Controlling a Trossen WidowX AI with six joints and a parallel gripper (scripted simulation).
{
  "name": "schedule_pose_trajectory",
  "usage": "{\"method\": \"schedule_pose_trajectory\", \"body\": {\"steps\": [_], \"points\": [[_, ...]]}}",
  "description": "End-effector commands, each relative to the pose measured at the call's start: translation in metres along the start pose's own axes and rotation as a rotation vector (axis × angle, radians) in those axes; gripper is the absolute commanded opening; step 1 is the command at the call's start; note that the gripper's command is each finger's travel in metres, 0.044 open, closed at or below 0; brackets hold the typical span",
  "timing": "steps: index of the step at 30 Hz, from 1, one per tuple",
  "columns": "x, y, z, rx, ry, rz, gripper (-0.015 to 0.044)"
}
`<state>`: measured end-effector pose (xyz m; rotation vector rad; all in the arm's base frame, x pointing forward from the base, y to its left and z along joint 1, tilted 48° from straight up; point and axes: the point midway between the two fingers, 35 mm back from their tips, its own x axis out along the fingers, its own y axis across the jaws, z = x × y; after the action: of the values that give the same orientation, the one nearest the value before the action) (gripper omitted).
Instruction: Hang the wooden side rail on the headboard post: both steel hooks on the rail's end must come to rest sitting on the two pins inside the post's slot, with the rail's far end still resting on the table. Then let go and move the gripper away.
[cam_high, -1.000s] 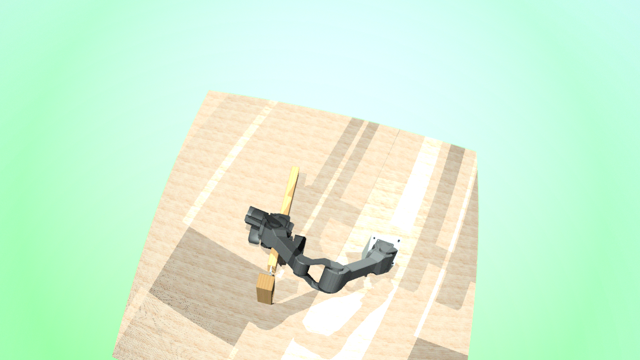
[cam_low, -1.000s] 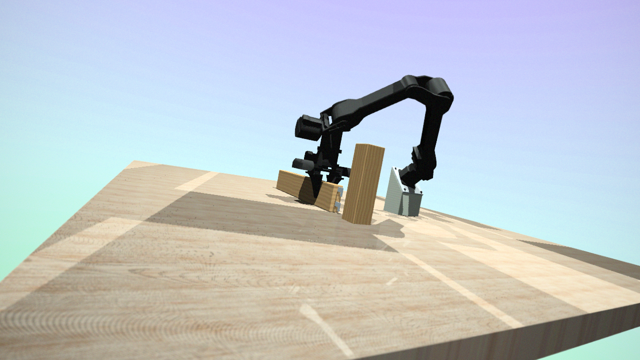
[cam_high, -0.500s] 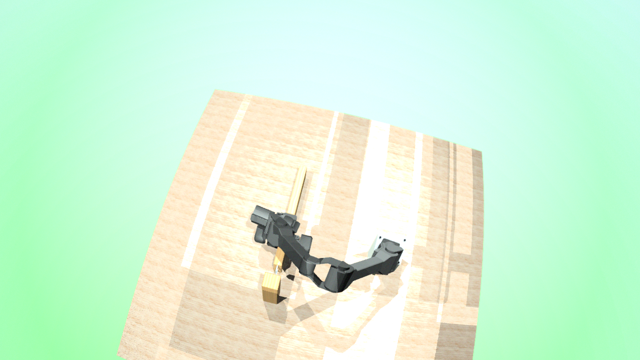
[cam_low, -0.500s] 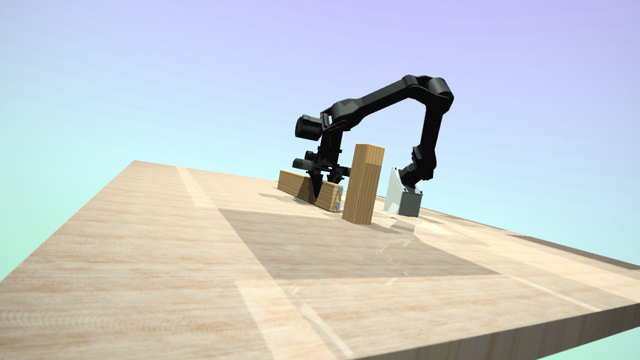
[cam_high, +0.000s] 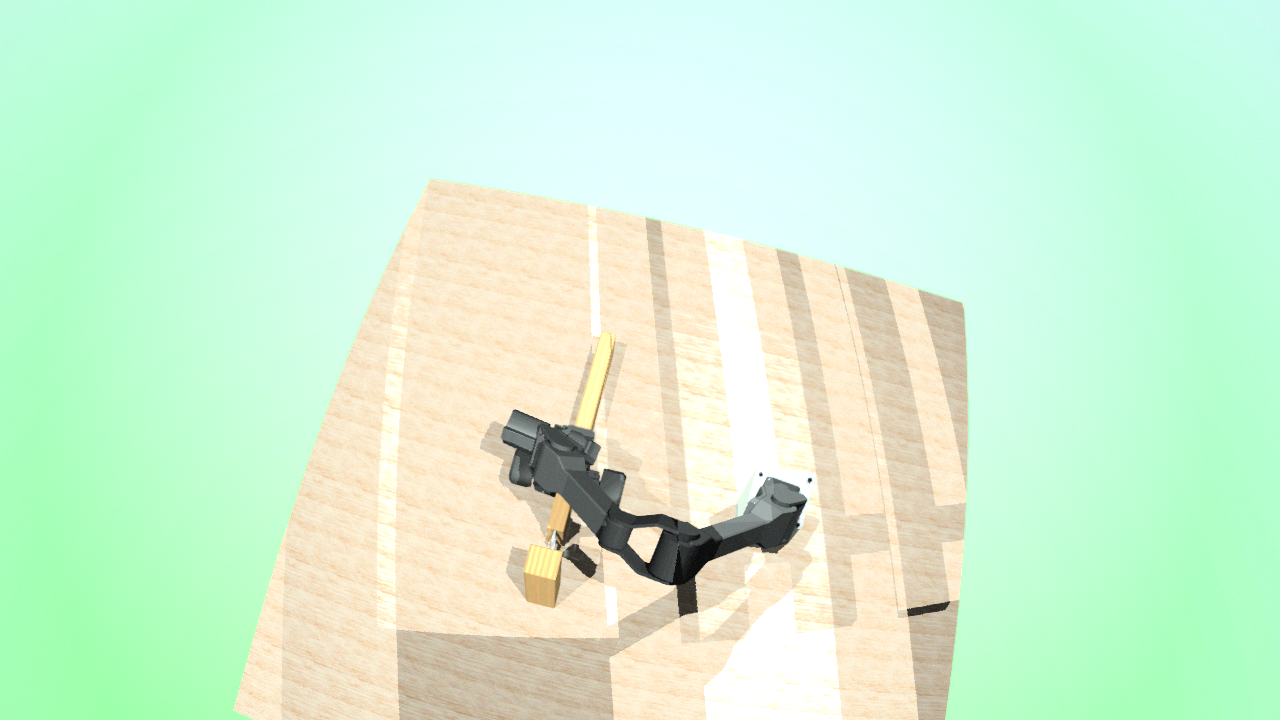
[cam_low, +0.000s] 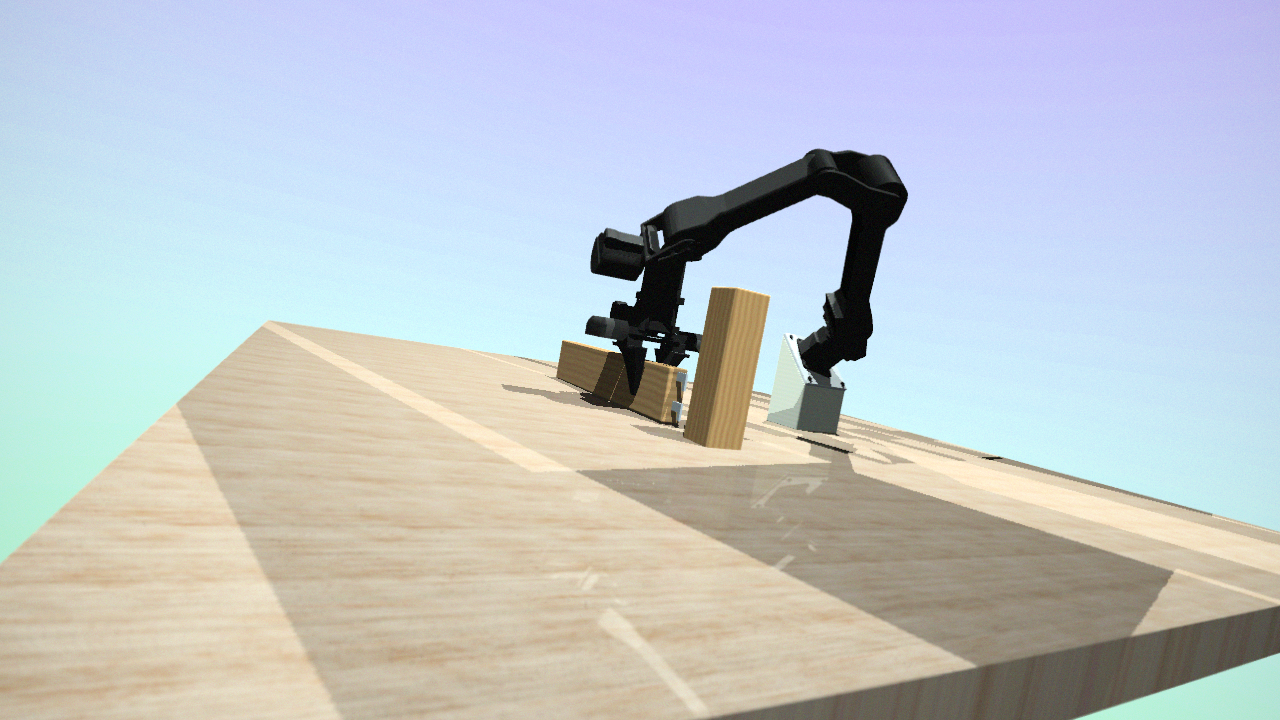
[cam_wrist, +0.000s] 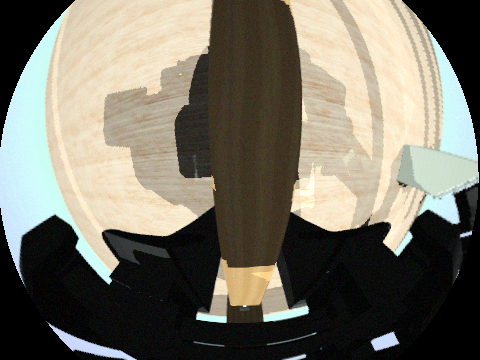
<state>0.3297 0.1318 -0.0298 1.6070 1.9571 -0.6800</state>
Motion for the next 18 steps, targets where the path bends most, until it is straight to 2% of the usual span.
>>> {"method": "schedule_pose_trajectory", "body": {"steps": [1,18], "points": [[-0.0043,0.0012,0.0022,0.003,-0.004,0.008,0.0],[-0.0071,0.0012,0.0022,0.003,-0.004,0.008,0.0]]}}
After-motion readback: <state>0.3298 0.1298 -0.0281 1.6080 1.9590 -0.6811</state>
